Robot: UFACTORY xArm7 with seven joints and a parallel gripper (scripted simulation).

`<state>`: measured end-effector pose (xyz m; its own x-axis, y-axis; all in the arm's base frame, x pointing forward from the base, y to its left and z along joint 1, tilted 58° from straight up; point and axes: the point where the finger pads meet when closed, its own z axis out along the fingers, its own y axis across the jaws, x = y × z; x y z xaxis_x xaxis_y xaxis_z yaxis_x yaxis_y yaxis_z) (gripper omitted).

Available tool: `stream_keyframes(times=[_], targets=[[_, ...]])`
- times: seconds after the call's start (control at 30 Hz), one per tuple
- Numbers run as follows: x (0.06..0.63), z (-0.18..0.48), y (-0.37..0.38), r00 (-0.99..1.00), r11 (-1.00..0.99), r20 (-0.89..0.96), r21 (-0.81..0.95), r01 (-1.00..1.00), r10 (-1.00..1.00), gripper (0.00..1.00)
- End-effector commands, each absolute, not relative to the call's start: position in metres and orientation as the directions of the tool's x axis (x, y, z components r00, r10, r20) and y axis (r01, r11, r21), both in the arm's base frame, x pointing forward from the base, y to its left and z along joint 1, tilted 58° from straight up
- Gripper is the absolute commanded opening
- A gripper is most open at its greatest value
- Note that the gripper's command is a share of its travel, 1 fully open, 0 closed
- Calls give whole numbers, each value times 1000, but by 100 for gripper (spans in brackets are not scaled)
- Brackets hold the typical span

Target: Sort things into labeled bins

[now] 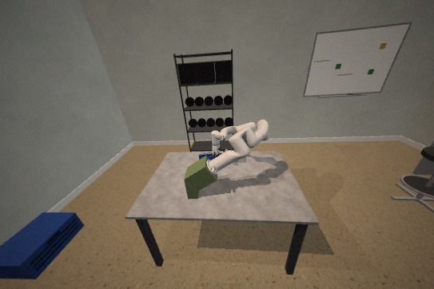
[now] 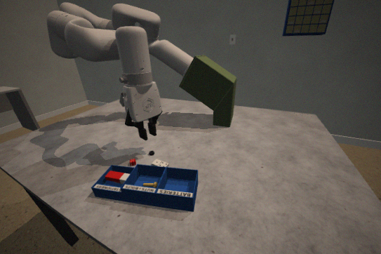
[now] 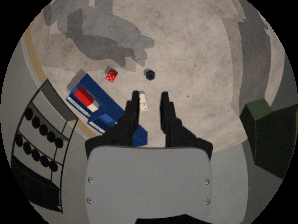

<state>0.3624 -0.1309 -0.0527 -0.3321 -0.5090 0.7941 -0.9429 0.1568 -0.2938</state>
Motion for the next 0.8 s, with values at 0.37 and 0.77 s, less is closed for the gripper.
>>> stream_keyframes(times=[0.37, 0.77], targets=[[365, -76, -166, -332, 154, 792, -295, -943, -512, 30], [366, -85, -180, -332, 154, 792, -295, -943, -512, 30]])
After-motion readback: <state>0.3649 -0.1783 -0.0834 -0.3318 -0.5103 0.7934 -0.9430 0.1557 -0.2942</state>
